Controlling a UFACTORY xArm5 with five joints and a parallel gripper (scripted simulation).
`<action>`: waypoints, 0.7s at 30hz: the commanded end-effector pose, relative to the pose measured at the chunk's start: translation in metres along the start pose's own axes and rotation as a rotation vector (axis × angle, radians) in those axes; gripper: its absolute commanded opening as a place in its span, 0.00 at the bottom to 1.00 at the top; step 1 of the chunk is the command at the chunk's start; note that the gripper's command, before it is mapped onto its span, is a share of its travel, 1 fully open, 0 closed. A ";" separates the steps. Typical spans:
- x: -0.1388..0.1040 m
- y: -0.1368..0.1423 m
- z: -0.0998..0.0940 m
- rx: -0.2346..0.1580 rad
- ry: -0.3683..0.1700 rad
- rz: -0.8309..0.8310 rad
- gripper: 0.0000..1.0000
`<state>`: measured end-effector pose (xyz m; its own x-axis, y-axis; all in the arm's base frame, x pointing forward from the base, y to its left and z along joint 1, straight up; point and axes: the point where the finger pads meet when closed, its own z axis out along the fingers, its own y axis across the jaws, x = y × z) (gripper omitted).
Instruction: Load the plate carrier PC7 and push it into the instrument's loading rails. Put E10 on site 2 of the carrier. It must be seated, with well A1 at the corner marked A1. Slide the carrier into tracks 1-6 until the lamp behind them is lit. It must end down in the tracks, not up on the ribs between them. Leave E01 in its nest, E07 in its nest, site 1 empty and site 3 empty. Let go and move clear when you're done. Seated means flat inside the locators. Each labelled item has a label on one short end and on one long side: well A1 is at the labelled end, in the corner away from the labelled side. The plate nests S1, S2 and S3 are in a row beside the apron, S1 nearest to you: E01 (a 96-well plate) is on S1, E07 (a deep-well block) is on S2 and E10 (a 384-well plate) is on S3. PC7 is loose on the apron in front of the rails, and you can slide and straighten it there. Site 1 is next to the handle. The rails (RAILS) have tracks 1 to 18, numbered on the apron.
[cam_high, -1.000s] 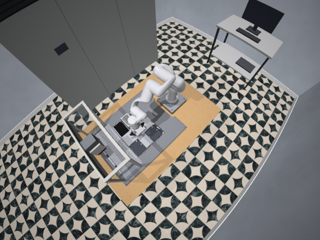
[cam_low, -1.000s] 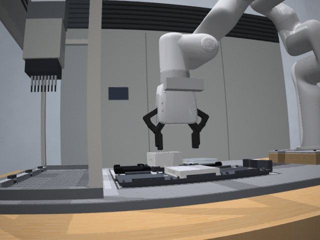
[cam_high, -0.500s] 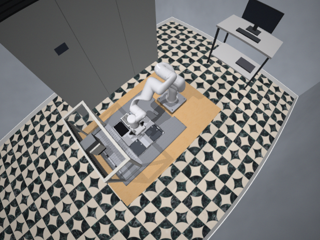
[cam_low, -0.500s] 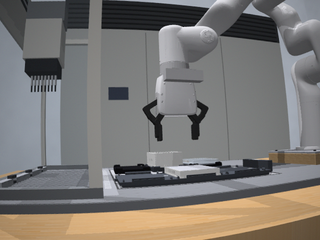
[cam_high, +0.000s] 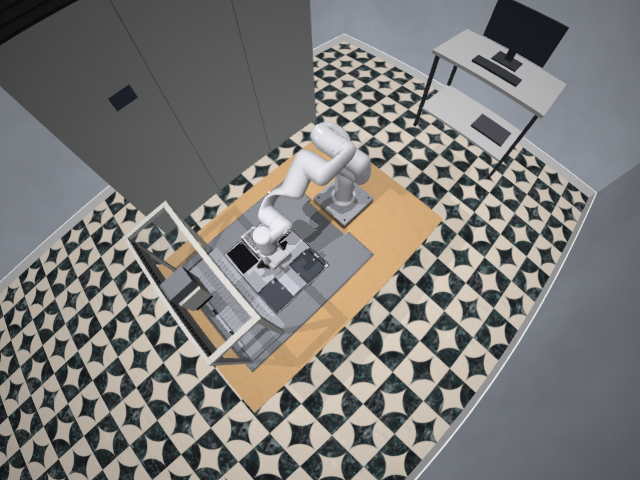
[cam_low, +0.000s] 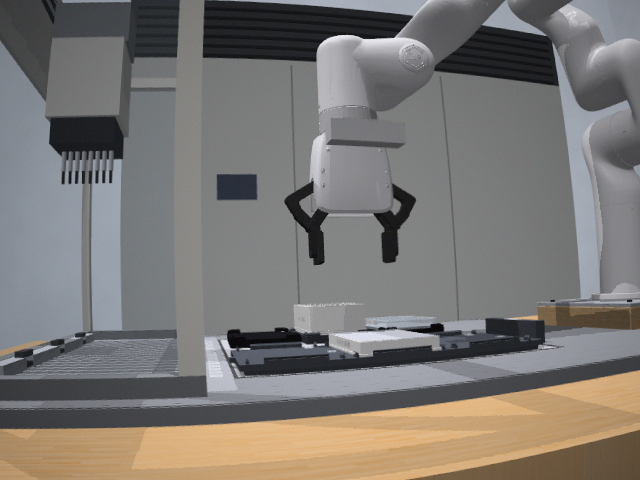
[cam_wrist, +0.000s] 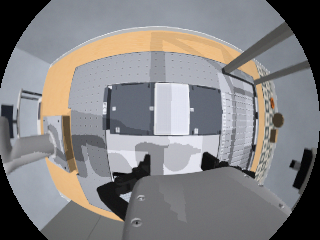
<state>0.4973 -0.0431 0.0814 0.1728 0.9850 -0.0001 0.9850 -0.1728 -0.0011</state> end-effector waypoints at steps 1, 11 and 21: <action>0.000 0.001 -0.008 -0.004 0.000 0.000 1.00; 0.000 0.001 -0.014 -0.004 0.000 0.000 1.00; 0.040 0.001 -0.015 -0.005 0.001 0.000 1.00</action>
<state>0.5014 -0.0177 0.0944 0.1720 0.9851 -0.0001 0.9851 -0.1720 -0.0009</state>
